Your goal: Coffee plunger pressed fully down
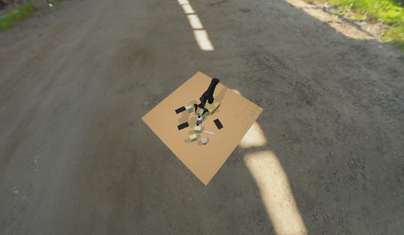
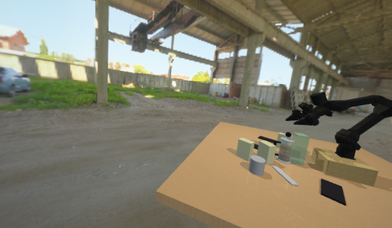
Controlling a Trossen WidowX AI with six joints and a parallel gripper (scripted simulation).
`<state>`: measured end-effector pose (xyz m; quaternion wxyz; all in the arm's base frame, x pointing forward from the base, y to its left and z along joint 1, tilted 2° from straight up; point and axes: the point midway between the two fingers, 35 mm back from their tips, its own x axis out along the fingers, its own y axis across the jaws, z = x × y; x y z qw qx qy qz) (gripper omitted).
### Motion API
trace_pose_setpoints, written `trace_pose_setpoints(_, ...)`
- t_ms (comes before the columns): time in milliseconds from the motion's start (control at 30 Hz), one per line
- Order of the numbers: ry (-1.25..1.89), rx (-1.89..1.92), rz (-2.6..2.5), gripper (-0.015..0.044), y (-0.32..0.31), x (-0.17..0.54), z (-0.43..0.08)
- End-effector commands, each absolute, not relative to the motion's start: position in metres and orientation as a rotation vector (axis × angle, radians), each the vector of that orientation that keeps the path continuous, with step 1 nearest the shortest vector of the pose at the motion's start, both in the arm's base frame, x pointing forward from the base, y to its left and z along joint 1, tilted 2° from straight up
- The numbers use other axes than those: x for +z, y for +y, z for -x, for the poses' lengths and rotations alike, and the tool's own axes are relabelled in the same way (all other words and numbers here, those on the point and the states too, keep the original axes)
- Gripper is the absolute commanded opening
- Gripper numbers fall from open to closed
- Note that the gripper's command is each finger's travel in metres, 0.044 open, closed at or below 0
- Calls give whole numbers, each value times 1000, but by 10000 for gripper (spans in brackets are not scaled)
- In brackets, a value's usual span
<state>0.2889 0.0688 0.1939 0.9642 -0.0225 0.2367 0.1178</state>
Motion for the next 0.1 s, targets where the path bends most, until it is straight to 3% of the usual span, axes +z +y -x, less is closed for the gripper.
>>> trace_pose_setpoints(0, 478, 242, 46, 440, 69, 195, -288)
trace_pose_setpoints(67, 478, 242, 46, 440, 69, 195, -288)
